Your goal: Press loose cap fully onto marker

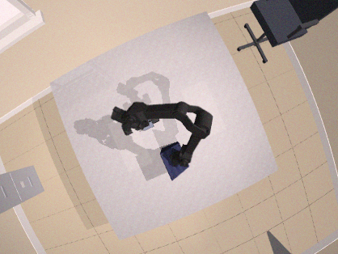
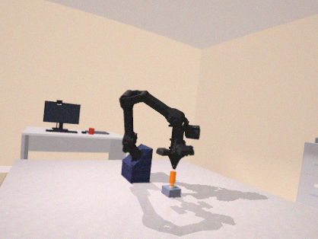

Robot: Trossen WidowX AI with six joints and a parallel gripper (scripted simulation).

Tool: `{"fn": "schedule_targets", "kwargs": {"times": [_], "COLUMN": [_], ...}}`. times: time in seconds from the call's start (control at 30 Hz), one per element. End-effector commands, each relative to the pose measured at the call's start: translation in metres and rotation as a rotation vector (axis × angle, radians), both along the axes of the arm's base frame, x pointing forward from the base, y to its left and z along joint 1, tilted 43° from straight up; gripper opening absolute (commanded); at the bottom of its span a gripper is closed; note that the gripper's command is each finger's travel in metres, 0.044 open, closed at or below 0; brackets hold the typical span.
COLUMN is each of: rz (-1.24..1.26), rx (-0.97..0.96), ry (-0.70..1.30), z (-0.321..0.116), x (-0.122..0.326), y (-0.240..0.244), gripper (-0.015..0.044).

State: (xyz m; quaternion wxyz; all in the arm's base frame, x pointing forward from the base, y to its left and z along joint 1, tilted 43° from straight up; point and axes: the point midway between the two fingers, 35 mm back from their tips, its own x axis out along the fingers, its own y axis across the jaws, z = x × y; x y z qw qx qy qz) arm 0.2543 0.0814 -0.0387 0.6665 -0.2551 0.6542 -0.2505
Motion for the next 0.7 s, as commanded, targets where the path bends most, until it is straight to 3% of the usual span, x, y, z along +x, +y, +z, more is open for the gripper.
{"fn": "schedule_targets", "kwargs": {"times": [0.0, 0.67], "rz": [0.004, 0.002], "rx": [-0.007, 0.002], "ry": [0.006, -0.002], "z": [-0.005, -0.006], "x": [-0.001, 0.002], "y": [-0.006, -0.004], "gripper": [0.0000, 0.0000]}}
